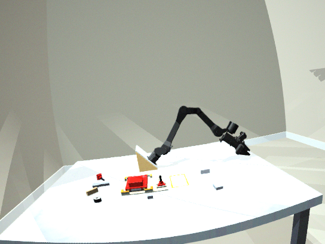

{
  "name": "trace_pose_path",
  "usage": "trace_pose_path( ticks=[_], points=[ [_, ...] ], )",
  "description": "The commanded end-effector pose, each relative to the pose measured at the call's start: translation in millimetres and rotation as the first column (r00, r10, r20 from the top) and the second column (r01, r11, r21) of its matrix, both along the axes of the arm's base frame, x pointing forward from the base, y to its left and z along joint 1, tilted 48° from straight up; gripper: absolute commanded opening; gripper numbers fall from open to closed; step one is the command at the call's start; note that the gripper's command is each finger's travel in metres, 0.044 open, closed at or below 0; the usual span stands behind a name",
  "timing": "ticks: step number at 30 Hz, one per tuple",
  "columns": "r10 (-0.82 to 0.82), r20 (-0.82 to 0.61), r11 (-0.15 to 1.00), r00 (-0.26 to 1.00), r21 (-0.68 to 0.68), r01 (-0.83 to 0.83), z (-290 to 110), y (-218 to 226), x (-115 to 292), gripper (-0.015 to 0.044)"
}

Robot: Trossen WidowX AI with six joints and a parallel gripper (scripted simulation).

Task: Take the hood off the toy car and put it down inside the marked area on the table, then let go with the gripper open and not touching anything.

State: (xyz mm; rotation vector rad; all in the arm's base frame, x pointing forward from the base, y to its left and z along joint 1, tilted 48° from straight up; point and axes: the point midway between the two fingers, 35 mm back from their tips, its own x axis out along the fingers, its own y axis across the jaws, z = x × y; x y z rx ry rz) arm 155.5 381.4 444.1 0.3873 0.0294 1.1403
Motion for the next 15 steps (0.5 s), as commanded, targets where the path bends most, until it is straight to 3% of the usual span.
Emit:
trace_pose_path(
  ticks=[1, 15],
  points=[
    [-0.070, 0.020, 0.997, 0.997, -0.037, 0.070, -4, -9, 31, 0.0440],
    [-0.311, 0.024, 0.918, 0.950, -0.250, 0.307, -41, -64, 140, 0.0440]
  ],
)
